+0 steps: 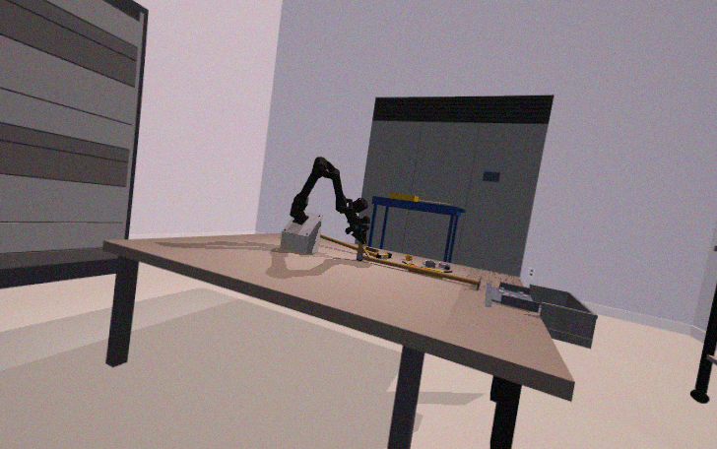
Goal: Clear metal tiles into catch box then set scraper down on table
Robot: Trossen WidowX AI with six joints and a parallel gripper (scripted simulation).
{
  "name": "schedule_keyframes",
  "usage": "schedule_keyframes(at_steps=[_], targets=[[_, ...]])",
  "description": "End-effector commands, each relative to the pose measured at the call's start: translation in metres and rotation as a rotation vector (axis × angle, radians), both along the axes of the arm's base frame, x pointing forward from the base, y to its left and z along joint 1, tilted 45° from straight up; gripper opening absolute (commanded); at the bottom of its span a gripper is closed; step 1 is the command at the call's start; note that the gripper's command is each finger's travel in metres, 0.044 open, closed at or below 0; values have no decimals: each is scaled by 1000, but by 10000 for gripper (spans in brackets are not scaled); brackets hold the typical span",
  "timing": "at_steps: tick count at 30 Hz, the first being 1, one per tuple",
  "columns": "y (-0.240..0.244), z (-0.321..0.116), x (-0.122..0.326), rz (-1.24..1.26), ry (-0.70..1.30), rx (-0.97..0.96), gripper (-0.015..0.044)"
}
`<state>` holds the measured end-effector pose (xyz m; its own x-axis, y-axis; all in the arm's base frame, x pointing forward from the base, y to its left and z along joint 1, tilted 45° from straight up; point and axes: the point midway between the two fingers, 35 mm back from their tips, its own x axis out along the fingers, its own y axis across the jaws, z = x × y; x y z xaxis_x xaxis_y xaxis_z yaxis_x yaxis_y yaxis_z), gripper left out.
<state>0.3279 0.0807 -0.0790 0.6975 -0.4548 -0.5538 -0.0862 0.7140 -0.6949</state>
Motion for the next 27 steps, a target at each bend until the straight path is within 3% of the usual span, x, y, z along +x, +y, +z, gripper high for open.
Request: schedule_keyframes(at_steps=[1, 27], targets=[[3, 1, -8, 10, -3, 1, 0], [-7, 0, -55, 16, 3, -2, 0]])
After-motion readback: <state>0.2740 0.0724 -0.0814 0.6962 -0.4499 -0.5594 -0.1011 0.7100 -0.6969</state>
